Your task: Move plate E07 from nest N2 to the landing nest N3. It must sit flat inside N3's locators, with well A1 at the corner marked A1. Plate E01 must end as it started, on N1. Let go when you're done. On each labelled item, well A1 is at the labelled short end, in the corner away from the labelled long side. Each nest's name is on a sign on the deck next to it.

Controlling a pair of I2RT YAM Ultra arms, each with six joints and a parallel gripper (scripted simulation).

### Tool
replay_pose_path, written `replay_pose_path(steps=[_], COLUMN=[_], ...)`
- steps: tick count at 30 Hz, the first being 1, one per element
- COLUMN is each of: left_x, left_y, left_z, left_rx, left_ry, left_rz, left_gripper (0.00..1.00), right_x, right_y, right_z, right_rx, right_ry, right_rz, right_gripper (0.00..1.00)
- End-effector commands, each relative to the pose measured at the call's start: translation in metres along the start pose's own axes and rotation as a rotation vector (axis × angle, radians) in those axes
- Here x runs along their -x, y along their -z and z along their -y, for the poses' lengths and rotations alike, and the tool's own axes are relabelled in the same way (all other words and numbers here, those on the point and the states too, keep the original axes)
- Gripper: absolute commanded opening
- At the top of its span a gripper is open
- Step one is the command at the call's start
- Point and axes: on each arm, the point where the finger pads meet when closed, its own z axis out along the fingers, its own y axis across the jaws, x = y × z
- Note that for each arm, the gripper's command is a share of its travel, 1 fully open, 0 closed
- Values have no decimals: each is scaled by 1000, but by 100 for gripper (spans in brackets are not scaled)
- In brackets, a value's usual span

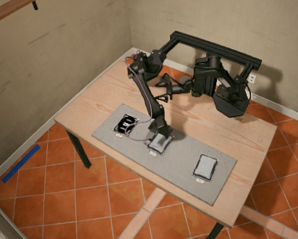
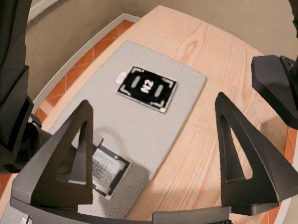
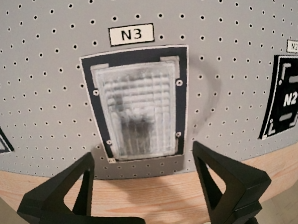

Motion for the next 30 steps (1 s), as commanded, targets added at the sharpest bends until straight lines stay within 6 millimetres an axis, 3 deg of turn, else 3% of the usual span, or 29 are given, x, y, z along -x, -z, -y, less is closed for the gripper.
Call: replay_pose_path(steps=[1, 5, 14, 22, 30], left_x=[3, 3, 3, 3, 3], left_y=[-4, -4, -4, -4, -4], left_z=[2, 2, 2, 2, 2], left_rx=[-4, -4, -4, -4, -4], left_ry=[-3, -3, -3, -3, -3], left_rz=[13, 13, 13, 13, 13], left_gripper=[100, 100, 100, 100, 100], right_x=[2, 5, 8, 10, 11], right_y=[2, 3, 0, -2, -1], right_z=[-7, -9, 1, 7, 17], right_rx=[16, 43, 169, 233, 319], right_ry=[30, 75, 469, 676, 990], right_rz=[3, 11, 22, 55, 143], right_gripper=[100, 100, 100, 100, 100])
